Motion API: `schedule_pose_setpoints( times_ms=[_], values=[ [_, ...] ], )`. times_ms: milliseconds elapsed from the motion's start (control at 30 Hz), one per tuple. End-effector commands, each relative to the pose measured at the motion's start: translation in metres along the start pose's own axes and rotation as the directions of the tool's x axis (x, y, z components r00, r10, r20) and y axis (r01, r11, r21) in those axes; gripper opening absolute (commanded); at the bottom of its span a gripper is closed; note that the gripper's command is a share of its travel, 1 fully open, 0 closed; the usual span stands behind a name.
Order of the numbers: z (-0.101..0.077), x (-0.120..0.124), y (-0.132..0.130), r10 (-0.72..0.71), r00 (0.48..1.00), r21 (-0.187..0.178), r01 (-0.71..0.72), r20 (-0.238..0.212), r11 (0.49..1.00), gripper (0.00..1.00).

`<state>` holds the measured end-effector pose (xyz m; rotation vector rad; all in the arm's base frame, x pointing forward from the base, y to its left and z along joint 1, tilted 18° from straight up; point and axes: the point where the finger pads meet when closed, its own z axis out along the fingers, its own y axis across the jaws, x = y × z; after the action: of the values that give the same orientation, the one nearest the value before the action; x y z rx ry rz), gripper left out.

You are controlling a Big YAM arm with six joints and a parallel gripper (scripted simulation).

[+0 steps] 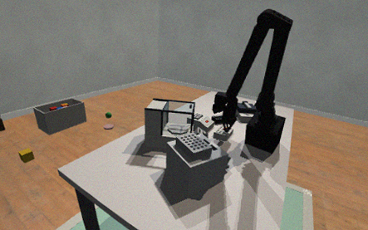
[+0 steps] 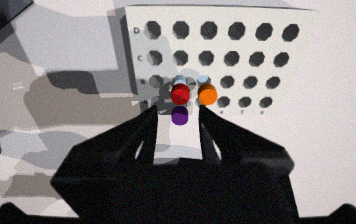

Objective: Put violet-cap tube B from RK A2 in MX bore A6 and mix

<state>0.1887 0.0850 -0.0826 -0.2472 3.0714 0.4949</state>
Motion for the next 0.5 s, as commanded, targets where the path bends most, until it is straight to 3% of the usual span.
schedule_pose_setpoints(
  times_ms=[0,467],
  values=[
    [0.0059,0.0024,0.0013,0.002,1.000,0.002,-0.002,-0.006,1.000,0.36],
    [0.0081,0.0003,0.0015,-0.001,1.000,0.002,0.001,-0.002,1.000,0.36]
  ],
)
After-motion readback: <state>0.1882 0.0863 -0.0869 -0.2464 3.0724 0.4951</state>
